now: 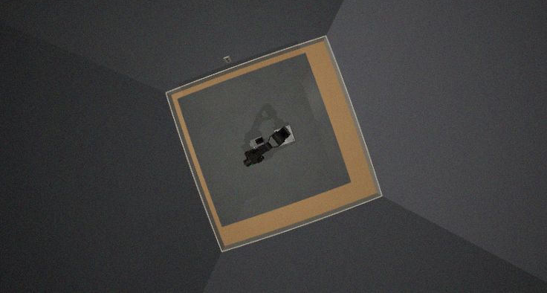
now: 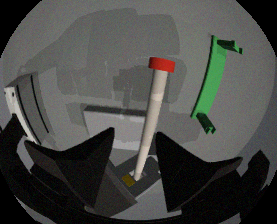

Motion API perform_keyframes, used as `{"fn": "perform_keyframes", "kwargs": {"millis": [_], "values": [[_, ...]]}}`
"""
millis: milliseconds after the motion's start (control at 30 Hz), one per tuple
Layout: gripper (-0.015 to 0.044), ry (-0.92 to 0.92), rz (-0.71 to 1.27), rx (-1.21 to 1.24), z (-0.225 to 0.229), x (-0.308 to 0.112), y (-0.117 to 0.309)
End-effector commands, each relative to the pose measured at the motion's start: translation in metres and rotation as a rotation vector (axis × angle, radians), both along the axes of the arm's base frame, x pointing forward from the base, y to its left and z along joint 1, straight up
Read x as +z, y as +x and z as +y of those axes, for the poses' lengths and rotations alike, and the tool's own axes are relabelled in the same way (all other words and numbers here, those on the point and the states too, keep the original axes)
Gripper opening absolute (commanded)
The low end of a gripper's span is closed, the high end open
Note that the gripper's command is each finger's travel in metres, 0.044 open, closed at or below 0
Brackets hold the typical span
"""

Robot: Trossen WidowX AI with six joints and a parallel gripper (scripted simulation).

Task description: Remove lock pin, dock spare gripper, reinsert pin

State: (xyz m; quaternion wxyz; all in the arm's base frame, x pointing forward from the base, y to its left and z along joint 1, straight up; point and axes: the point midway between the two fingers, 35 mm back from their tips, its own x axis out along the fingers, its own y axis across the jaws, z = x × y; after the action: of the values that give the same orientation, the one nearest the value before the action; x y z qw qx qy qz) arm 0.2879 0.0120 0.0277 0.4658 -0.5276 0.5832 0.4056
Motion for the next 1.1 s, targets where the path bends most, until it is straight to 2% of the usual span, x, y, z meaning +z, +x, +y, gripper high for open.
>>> {"fn": "perform_keyframes", "kwargs": {"millis": [0, 1067], "values": [[0.0200, 0.001, -0.003, -0.001, 0.006, 0.008, 0.001], [0.0200, -0.028, 0.063, 0.024, 0.049, 0.060, -0.011]]}}
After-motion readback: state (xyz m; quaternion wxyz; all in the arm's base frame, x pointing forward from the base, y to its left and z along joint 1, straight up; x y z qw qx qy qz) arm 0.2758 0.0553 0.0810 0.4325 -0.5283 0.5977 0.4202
